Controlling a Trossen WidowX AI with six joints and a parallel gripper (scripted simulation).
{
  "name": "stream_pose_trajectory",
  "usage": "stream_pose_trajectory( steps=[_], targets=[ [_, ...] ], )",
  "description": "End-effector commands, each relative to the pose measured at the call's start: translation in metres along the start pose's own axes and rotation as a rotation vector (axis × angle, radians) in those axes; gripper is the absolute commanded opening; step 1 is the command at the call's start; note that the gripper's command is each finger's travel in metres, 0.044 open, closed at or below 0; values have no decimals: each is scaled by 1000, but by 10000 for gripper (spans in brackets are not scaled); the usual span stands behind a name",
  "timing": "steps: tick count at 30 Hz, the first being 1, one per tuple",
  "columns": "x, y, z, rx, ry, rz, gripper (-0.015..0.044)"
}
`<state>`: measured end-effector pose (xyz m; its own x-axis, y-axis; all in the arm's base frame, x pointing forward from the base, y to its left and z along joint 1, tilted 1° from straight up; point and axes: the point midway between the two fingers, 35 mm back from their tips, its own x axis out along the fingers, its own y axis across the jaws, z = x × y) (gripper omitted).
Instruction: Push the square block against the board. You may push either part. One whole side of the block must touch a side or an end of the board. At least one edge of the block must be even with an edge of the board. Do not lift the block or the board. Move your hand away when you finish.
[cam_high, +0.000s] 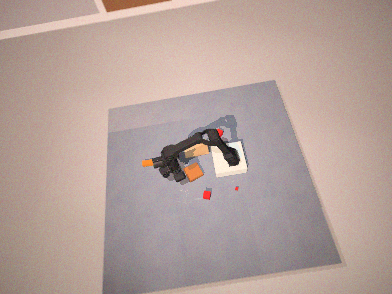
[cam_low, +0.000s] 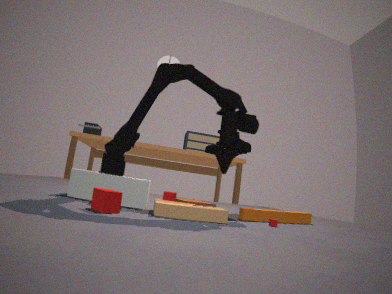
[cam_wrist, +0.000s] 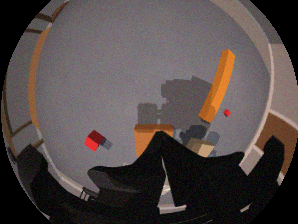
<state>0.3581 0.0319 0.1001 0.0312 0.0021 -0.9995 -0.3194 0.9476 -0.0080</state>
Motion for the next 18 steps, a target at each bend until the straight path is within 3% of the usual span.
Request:
stream_pose_trajectory(
  steps=[1,10,18],
  targets=[
    [0,-1,-1,5,3,-4,0],
    [0,0,0,6,0,0,0],
    [11,14,-7,256,1,1,0]
  ],
)
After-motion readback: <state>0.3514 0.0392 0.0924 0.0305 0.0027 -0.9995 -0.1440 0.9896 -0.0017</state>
